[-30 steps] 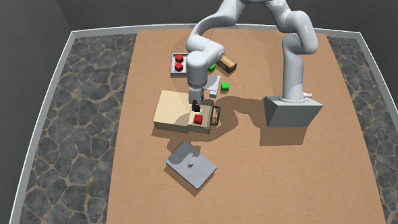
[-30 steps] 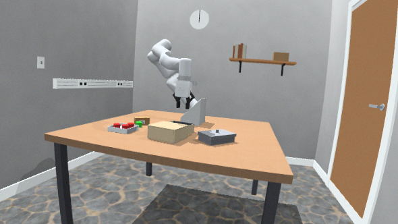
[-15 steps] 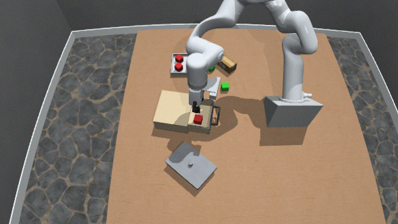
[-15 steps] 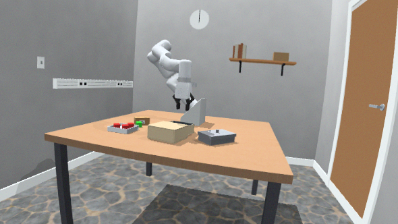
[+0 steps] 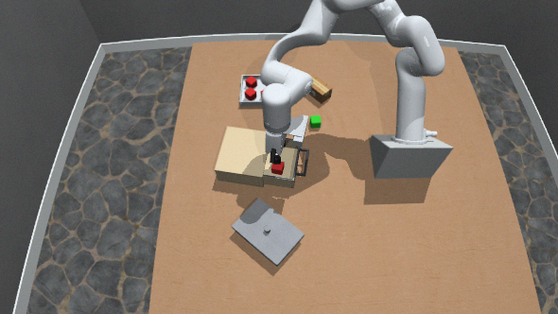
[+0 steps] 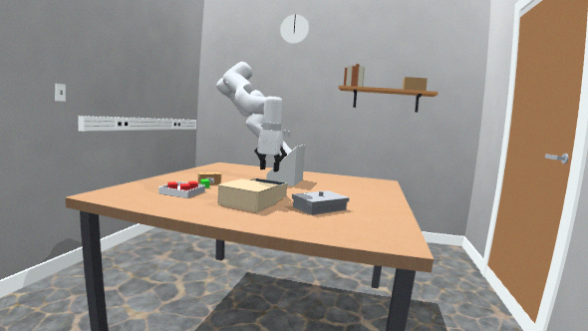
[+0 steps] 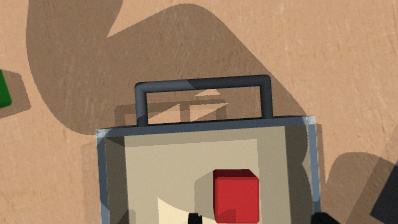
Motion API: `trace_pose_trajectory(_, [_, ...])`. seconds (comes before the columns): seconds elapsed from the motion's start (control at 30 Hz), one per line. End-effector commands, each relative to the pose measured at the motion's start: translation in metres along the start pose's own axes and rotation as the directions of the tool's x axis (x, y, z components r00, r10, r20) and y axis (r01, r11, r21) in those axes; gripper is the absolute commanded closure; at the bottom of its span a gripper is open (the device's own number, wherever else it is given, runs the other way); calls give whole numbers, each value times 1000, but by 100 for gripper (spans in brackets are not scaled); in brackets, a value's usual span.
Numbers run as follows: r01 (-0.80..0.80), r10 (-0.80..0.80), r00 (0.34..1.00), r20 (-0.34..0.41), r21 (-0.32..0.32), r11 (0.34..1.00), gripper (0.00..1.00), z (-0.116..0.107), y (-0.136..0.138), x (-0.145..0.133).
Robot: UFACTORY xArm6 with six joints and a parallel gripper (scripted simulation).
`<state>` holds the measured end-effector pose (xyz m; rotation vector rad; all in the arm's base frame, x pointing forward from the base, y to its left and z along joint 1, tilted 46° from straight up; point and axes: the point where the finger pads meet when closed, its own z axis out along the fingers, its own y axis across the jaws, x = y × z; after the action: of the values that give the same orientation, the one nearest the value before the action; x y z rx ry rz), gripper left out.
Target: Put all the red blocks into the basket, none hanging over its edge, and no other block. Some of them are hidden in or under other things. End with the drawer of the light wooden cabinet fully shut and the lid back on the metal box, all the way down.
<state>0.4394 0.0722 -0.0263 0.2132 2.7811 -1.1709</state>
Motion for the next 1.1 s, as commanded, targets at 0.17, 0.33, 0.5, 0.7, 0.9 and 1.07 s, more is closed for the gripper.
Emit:
trace_pose_trajectory(0.17, [-1,1,1000,4,-2,1000,34,31,1,-2])
trace_pose_trajectory(0.33, [-1,1,1000,4,-2,1000,34,38,1,-2])
trace_pose_trajectory(0.5, [-1,1,1000,4,-2,1000,34,49,1,-2])
trace_pose_trajectory(0.7, [-1,1,1000,4,-2,1000,34,56,1,-2])
trace_pose_trajectory(0.9, [-1,1,1000,4,-2,1000,34,58,1,-2])
trace_pose_trajectory(1.07, [-1,1,1000,4,-2,1000,34,59,1,-2])
